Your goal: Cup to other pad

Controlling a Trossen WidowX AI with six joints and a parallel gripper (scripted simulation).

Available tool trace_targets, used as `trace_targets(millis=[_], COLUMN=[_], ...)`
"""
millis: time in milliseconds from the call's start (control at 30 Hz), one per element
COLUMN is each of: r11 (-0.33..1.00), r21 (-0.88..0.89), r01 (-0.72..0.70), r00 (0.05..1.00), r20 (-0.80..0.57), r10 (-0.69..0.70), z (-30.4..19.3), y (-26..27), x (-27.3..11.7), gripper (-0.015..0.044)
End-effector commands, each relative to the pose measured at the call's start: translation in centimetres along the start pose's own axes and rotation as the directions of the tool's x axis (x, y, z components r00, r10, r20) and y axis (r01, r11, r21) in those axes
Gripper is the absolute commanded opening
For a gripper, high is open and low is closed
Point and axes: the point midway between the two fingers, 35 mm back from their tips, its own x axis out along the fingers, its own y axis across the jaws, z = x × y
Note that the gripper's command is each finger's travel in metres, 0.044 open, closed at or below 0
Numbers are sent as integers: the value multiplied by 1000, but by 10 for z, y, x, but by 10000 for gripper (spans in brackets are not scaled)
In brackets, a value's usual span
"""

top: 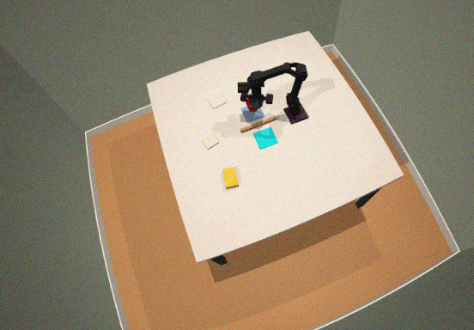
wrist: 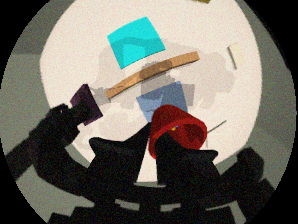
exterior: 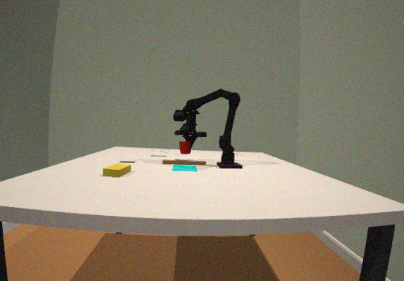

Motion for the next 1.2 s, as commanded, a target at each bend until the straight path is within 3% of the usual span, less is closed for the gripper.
trace_targets(millis=[0,1167], r11=[1000,1000], r21=[-1,4], r01=[0,-2], r00=[1000,1000], r20=[0,0], r10=[0,2], z=[0,41], y=[0,20], x=[0,-1], gripper=[0,0])
